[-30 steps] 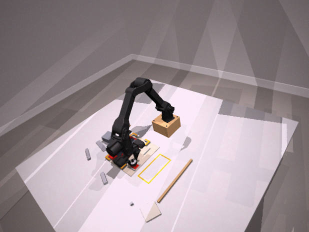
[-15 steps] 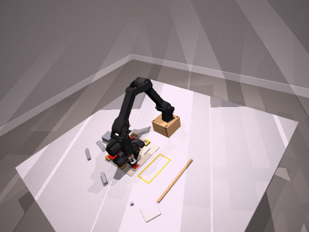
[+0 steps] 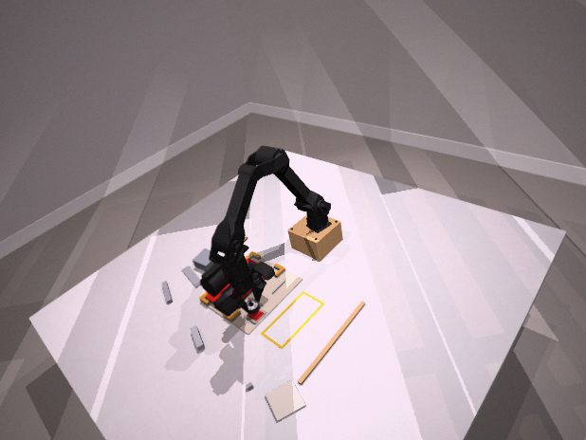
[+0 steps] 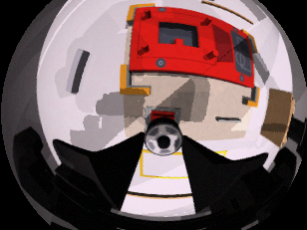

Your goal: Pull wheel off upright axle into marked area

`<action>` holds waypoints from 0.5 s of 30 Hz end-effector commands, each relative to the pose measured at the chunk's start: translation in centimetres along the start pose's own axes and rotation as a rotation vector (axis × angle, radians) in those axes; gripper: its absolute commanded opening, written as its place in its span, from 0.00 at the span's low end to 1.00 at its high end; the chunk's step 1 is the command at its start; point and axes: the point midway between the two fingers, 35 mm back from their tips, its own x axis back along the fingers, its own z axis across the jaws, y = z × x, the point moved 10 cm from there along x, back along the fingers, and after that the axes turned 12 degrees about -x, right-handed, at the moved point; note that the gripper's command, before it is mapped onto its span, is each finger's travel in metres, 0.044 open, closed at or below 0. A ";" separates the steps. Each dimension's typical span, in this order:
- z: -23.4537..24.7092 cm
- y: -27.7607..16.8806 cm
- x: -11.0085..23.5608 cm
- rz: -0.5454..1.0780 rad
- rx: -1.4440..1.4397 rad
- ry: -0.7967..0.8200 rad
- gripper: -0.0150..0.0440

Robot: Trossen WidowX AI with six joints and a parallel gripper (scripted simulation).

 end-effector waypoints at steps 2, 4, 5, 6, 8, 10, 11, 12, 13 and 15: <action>0.1 0.0 0.4 0.001 -0.001 0.006 0.25; 0.1 0.0 0.5 0.001 -0.001 0.006 0.25; 0.1 0.0 0.5 0.001 -0.001 0.006 0.25; 0.1 0.0 0.6 0.001 -0.001 0.006 0.25; 0.1 0.0 0.6 0.001 -0.001 0.006 0.25; 0.1 0.0 0.7 0.001 -0.001 0.006 0.25; 0.1 0.0 0.7 0.001 -0.001 0.006 0.25; 0.1 0.0 0.8 0.001 -0.001 0.006 0.25; 0.1 0.0 0.8 0.001 -0.001 0.006 0.25; 0.1 0.0 0.9 0.001 -0.001 0.006 0.25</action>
